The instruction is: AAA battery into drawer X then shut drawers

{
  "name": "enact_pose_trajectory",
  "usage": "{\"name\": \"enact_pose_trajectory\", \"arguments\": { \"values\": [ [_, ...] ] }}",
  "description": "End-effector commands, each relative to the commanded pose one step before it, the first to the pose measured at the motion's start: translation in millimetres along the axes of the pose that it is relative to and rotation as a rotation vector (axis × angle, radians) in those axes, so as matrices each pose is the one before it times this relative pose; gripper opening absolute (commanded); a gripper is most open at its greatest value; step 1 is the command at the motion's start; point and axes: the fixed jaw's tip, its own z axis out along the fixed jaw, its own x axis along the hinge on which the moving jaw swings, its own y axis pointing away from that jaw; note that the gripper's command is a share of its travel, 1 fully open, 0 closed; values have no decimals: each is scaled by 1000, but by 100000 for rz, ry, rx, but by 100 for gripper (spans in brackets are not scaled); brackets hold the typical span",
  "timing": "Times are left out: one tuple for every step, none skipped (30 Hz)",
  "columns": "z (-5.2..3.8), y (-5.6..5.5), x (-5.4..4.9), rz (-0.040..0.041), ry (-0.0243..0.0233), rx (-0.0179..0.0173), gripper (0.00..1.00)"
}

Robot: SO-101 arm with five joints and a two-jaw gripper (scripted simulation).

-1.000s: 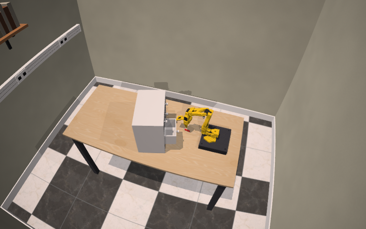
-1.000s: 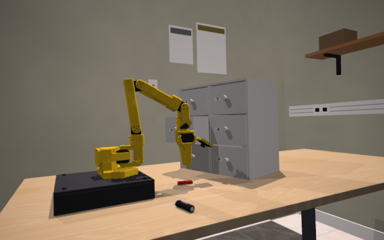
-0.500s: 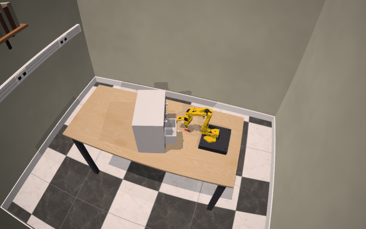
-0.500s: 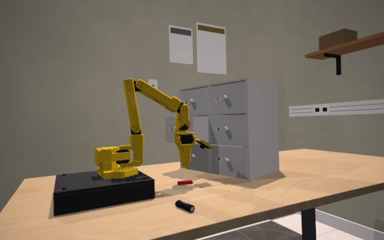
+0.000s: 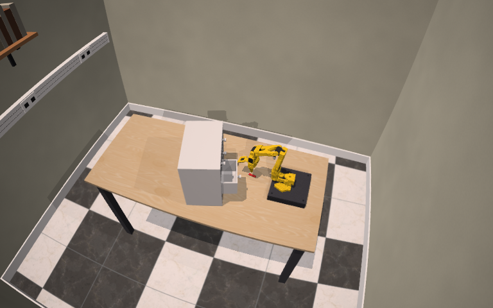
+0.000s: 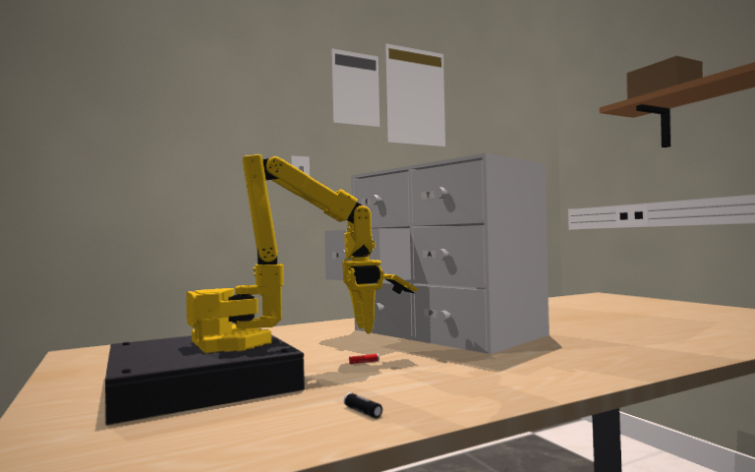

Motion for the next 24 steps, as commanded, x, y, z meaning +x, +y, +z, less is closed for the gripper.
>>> {"name": "enact_pose_trajectory", "arguments": {
  "values": [
    [5871, -1586, 2212, 568, 1321, -167, 19],
    [3392, 147, -702, 0, -4, 0, 19],
    [3400, 153, -612, 0, -2, 0, 19],
    [3404, 159, -526, 0, -4, 0, 19],
    [0, 0, 1, 0, 1, 0, 19],
    [0, 0, -1, 0, -1, 0, 19],
    [0, 0, 1, 0, 1, 0, 19],
    [0, 0, -1, 0, -1, 0, 19],
    [0, 0, 1, 0, 1, 0, 19],
    [0, 0, -1, 0, -1, 0, 19],
    [0, 0, 1, 0, 1, 0, 19],
    [0, 0, -1, 0, -1, 0, 19],
    [0, 0, 1, 0, 1, 0, 19],
    [0, 0, -1, 0, -1, 0, 19],
    [0, 0, 1, 0, 1, 0, 19],
    [0, 0, 0, 0, 0, 0, 19],
    [0, 0, 0, 0, 0, 0, 19],
    [3407, 165, -438, 0, -4, 0, 19],
    [3408, 170, -348, 0, -2, 0, 19],
    [3406, 175, -263, 0, -4, 0, 19],
    [3402, 179, -173, 0, -2, 0, 19],
    [0, 0, -1, 0, -1, 0, 19],
    [0, 0, 1, 0, 1, 0, 19],
    [0, 0, -1, 0, -1, 0, 19]
  ]
}}
